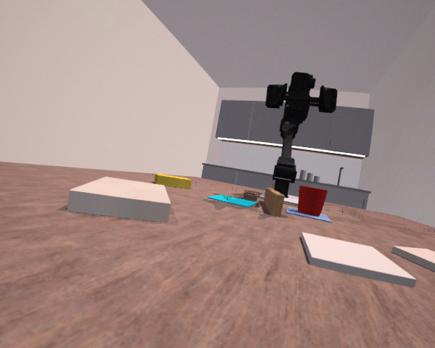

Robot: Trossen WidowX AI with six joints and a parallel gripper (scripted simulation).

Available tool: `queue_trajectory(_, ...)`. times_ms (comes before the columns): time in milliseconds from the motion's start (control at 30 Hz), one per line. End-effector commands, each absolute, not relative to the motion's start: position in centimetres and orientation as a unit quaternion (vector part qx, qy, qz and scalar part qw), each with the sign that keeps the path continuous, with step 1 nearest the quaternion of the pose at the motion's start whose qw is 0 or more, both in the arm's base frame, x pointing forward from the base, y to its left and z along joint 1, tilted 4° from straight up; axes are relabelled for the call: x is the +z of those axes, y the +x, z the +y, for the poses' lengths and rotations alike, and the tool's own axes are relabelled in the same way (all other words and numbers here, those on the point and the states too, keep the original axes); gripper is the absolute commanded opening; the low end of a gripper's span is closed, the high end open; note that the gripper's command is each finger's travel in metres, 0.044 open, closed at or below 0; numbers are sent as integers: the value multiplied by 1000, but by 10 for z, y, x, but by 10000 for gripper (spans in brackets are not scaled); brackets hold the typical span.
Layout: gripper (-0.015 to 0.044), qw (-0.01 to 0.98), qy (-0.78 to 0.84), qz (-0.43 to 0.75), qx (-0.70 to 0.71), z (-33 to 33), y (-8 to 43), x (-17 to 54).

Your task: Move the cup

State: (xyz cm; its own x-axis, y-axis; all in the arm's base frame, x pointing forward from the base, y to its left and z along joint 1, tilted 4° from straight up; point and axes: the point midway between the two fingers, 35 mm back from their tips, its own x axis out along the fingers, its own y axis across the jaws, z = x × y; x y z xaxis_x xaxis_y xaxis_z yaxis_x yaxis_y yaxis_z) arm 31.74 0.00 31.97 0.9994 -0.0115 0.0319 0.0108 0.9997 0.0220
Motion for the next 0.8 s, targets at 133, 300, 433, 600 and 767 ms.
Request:
queue_trajectory(133, 269, 973, 165, 161, -5, 20, 333, 260)
queue_trajectory(300, 148, 851, 334, 392, -105, 47, 314, 185)
queue_trajectory(433, 148, 709, 401, 520, -259, 60, 272, 147)
queue_trajectory(600, 148, 615, 408, 561, -375, 64, 241, 137)
queue_trajectory(767, 148, 615, 407, 561, -375, 60, 240, 137)
